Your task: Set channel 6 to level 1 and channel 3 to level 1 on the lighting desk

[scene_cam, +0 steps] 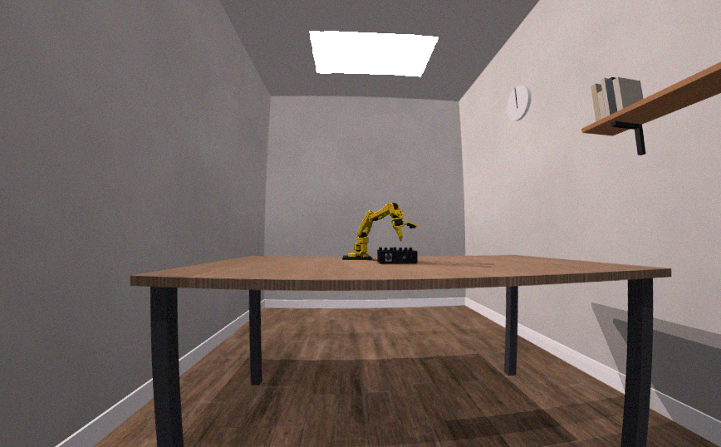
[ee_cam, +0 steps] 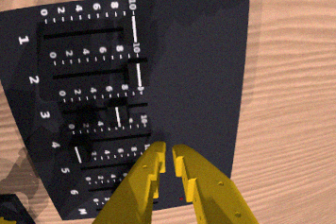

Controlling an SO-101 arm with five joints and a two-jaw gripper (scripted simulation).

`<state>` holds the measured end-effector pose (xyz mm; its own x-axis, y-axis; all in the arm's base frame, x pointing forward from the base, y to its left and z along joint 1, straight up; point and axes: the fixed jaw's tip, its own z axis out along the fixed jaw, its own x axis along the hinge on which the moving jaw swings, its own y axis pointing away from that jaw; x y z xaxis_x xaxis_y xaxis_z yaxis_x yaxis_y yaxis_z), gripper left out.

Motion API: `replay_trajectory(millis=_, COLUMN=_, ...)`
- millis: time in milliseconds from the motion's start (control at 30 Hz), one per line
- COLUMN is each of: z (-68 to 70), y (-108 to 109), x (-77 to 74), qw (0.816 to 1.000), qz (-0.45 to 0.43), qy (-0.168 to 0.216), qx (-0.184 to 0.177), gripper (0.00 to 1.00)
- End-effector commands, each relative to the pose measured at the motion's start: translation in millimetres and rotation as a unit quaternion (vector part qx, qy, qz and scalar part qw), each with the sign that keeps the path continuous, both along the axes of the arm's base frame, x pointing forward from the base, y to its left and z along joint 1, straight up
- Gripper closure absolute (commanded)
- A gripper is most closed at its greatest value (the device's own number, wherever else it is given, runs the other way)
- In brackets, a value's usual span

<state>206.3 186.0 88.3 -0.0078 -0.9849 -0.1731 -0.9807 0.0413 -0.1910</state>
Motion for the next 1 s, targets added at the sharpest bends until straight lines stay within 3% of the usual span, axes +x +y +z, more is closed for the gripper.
replay_trajectory(millis=0, z=-2.6, y=0, x=-0.3, qw=1.0, qz=-0.003, qy=0.006, qx=-0.003, gripper=1.0)
replay_trajectory(millis=267, z=-4.5, y=0, x=-0.1, qw=1.0, qz=-0.003, qy=0.008, qx=-0.005, gripper=1.0)
replay_trajectory(millis=967, z=-24.8, y=0, x=0.7, qw=0.999, qz=0.001, qy=0.031, qx=-0.026, gripper=1.0)
